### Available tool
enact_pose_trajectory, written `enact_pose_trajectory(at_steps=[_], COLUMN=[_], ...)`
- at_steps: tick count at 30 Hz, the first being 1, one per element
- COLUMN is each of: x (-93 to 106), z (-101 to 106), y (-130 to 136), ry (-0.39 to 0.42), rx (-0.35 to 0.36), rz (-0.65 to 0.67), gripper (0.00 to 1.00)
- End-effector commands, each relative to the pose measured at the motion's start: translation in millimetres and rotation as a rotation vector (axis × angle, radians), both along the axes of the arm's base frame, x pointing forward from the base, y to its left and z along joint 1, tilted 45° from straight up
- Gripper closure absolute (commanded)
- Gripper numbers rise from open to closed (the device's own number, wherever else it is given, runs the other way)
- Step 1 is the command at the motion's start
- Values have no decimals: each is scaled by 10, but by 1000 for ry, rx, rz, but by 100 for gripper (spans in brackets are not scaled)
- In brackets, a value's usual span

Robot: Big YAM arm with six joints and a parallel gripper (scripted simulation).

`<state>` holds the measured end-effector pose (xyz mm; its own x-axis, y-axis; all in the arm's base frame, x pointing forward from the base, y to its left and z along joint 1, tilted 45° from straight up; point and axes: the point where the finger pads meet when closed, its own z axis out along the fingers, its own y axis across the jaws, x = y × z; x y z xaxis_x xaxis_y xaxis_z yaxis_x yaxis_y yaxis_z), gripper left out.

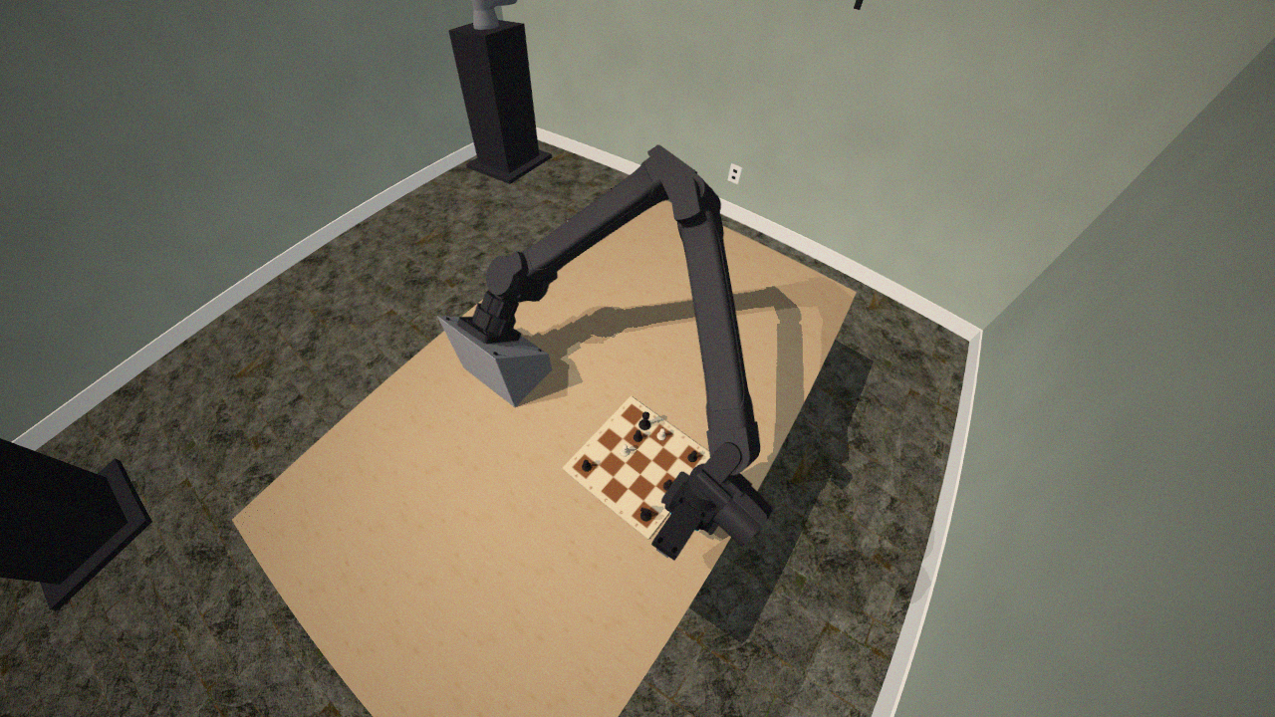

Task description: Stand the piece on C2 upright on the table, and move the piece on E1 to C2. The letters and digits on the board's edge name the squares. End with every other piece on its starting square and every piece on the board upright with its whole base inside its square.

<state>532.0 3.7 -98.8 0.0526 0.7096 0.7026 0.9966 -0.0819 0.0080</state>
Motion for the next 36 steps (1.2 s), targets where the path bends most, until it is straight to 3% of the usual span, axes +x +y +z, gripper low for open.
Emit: enact_pose_trajectory(at_steps=[1, 36], x=[45, -25], z=[-35, -66], y=[113, 120], ry=[9, 0], rx=[1, 1], rz=[15, 29], gripper=[100, 100])
